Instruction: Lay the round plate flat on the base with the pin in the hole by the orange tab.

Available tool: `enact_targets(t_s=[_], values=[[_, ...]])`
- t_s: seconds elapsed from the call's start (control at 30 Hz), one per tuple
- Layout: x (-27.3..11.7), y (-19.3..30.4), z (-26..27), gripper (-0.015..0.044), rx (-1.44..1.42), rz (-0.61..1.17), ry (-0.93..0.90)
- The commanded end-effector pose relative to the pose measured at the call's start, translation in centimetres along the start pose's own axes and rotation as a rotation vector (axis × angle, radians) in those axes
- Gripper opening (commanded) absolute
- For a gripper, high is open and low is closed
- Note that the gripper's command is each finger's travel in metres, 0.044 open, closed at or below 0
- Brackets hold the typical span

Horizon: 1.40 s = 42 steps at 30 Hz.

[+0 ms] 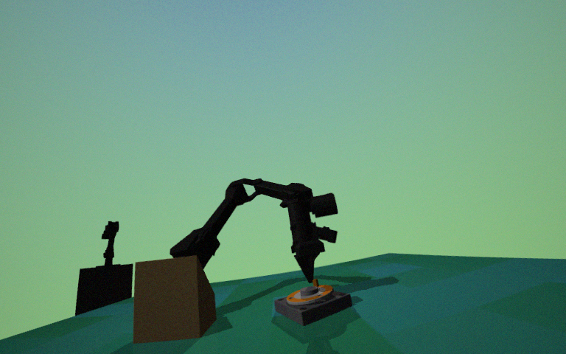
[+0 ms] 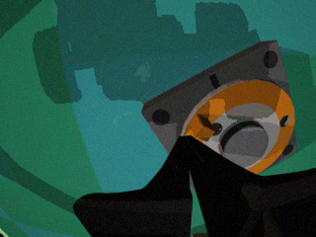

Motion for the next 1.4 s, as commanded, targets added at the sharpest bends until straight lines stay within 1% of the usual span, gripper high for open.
enact_targets(t_s=[0.0,1.1,1.2,1.37], values=[[0.0,-0.6,-0.2,0.0000,0.005,0.001,-0.002],[0.1,-2.5,-2.1,0.0000,0.004,0.000,-0.001],[-0.7,-2.6,-2.1,0.0000,0.004,0.000,-0.001],[-3.5,-2.5,-2.1,0.0000,0.005,0.000,0.001]])
Point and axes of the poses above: the point midway between the two fingers, 35 mm back from their tips, its own x axis out along the fingers, its own z axis across the jaws, y = z × x, the point moved 1 cm from there along -x, back along the fingers, and after that the axes turned 5 degrees about -x, right-handed, at the moved point
